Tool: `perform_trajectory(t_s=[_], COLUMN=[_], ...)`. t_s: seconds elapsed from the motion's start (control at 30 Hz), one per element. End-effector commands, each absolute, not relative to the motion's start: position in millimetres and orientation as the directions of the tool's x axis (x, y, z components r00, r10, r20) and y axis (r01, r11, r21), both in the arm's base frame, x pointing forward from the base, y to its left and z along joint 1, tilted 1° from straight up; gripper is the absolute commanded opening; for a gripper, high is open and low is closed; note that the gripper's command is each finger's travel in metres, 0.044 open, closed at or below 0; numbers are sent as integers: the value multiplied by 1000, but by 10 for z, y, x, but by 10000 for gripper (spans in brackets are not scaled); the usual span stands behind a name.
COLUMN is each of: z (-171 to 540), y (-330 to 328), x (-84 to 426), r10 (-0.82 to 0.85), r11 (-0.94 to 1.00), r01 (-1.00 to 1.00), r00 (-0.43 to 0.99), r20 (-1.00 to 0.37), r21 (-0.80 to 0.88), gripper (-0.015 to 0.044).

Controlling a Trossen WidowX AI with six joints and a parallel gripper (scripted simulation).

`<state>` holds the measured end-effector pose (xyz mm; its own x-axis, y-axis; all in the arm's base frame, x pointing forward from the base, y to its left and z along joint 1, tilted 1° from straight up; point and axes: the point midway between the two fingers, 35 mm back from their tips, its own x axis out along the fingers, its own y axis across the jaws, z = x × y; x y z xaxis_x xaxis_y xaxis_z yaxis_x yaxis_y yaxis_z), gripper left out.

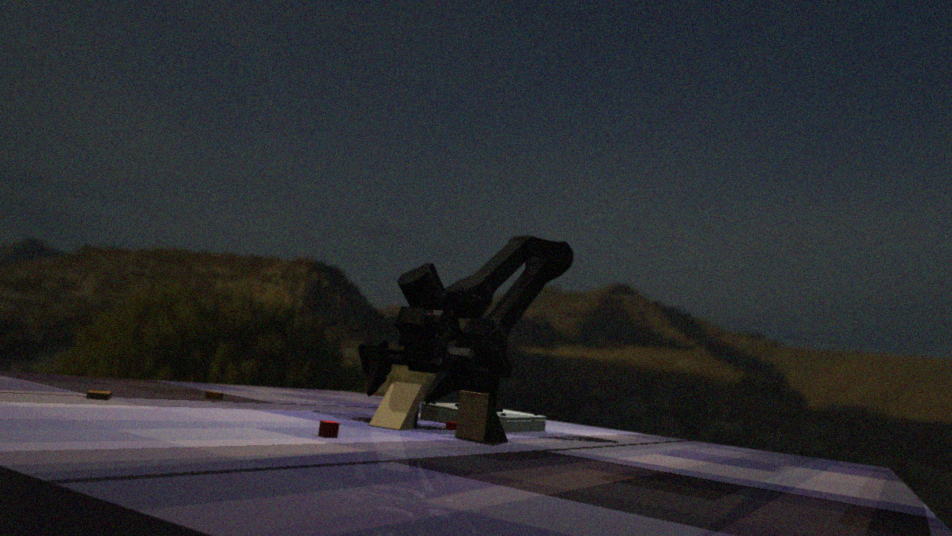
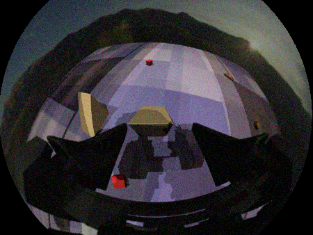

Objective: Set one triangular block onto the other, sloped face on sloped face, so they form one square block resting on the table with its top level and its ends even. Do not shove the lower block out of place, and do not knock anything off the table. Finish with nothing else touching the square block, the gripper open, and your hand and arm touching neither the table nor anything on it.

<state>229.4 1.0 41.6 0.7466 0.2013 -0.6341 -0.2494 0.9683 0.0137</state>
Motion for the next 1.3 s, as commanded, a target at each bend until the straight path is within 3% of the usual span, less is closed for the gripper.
perform_trajectory(t_s=[0.0, 0.7, 1.03, 1.27], z=[356, 135, 135, 135], y=[35, 182, 182, 182], x=[2333, 2475, 2475, 2475], r10=[199, 199, 199, 199], r11=[969, 970, 970, 970], r01=[-247, -244, -244, -244], r00=[746, 757, 757, 757], r20=[-635, -622, -622, -622], r21=[14, 14, 14, 14], gripper=[440, 440, 177, 111])
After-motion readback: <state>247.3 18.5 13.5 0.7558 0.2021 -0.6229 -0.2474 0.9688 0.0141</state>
